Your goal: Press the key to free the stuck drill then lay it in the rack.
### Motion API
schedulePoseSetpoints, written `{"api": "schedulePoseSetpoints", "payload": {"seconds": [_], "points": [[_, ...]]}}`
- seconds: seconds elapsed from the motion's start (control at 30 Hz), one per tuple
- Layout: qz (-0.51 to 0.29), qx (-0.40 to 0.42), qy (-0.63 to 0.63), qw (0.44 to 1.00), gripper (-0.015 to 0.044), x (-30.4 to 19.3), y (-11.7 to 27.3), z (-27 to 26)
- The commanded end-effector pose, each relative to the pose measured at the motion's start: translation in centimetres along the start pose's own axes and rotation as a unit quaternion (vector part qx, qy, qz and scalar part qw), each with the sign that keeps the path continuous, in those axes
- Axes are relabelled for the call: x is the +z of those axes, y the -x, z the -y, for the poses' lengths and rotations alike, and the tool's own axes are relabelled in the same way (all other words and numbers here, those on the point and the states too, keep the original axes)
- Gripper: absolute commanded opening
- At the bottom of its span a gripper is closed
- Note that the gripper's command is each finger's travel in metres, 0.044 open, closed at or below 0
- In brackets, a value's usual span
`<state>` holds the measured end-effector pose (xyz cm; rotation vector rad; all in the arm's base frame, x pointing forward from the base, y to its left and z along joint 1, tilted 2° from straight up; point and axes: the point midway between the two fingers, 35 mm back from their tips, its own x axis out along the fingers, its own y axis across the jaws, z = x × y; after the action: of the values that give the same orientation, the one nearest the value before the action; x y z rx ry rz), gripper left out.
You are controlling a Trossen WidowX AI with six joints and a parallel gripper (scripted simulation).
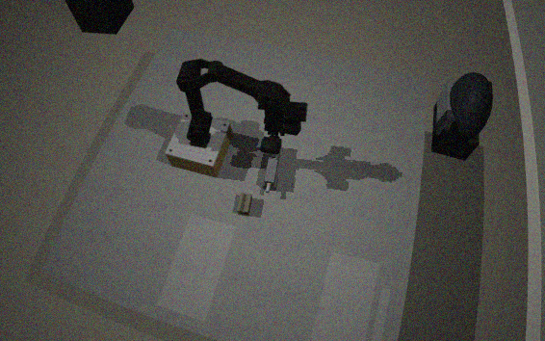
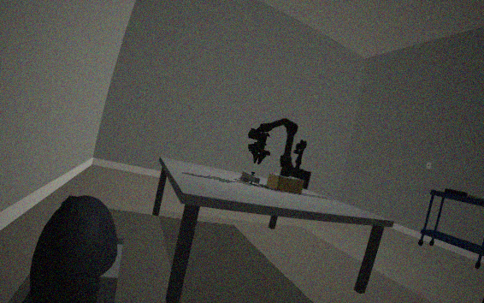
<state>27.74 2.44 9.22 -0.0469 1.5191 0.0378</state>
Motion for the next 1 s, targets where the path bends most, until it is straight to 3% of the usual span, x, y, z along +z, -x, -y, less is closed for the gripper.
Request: {"api": "schedulePoseSetpoints", "payload": {"seconds": [0.0,0.13,0.37,0.6,0.97], "points": [[0.000,-0.002,-0.001,1.000,0.0341,0.2,1.6,0.0],[0.004,-0.001,0.052,0.999,0.0440,0.6,0.4,1.0],[0.002,-0.004,0.298,0.954,0.0440,1.6,-2.2,6.2],[-0.002,-0.006,0.522,0.853,0.0440,1.3,-4.8,11.5],[-0.006,-0.006,0.686,0.728,0.0440,0.2,-7.1,16.0]]}}
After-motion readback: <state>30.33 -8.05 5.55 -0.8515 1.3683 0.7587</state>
